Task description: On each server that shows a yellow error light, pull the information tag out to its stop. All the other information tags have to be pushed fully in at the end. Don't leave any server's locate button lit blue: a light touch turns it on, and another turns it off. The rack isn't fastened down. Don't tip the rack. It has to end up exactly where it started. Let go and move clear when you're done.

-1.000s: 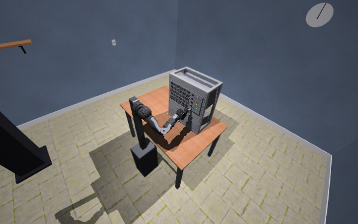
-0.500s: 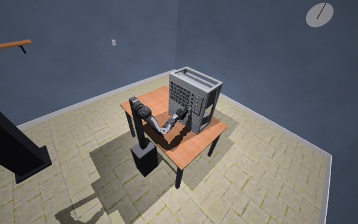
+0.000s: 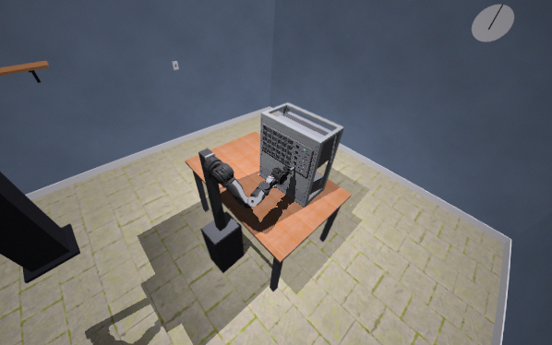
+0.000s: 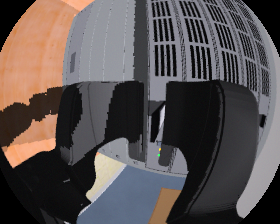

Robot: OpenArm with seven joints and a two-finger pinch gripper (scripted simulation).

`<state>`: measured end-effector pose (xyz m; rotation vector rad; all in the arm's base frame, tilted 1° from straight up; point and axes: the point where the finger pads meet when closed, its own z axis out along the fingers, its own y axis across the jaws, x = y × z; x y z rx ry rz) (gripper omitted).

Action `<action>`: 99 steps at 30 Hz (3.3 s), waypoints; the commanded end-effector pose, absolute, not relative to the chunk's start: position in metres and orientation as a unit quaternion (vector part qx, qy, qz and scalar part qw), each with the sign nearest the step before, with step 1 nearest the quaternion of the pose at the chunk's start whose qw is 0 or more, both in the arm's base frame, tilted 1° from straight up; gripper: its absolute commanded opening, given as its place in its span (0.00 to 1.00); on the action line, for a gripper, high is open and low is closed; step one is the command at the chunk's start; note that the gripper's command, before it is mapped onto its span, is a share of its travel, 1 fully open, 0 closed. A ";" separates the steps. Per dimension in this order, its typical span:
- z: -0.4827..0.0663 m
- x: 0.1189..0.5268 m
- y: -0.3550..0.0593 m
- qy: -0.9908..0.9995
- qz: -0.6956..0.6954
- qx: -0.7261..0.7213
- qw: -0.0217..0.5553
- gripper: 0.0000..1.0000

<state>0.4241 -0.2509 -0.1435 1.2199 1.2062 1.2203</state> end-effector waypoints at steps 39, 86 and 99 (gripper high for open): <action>-0.110 0.374 -0.254 0.495 0.507 0.500 0.499 0.10; -0.054 0.374 -0.255 0.493 0.507 0.499 0.500 0.10; -0.054 0.383 -0.255 0.493 0.507 0.500 0.500 0.10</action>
